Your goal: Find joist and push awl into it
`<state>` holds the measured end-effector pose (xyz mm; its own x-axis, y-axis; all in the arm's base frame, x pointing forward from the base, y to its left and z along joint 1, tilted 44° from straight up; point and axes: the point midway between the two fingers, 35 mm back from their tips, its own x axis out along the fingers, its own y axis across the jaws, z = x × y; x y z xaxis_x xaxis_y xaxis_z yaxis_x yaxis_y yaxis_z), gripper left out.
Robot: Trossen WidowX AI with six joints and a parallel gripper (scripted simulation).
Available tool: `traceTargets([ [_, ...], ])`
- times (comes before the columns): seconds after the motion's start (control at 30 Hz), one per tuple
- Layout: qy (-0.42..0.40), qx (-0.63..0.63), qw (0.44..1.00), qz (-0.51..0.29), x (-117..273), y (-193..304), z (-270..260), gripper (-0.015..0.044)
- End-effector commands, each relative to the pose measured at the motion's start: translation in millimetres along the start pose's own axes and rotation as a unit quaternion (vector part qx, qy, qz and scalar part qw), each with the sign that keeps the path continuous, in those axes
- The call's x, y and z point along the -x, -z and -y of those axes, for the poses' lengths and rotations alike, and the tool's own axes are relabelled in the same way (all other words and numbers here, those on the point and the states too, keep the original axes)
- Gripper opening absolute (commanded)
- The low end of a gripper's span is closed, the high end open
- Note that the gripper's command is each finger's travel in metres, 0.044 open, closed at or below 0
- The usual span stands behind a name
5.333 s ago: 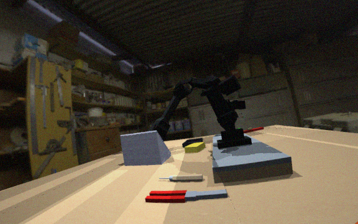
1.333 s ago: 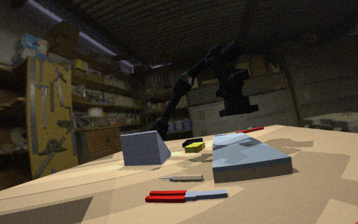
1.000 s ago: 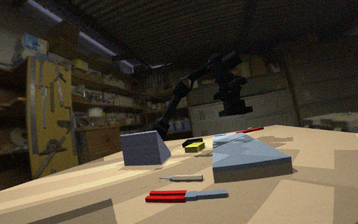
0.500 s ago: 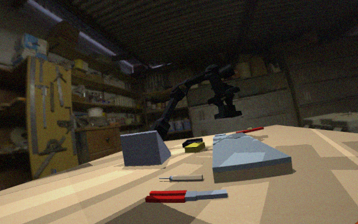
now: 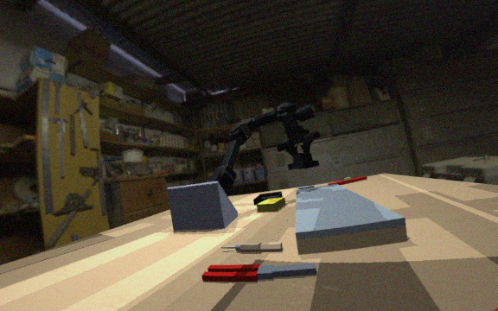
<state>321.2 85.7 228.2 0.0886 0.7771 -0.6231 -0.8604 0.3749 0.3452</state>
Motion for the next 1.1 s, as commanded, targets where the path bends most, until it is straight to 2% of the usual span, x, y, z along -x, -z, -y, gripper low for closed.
traceTargets([
  [0.0,-0.009,0.028,1.0,0.005,-2,-6,-23,0.0],
  [0.53,-0.054,0.156,0.986,0.023,-10,-13,-124,0.0],
  [1.07,-0.106,0.278,0.953,0.05,-10,9,-216,0.0],
])
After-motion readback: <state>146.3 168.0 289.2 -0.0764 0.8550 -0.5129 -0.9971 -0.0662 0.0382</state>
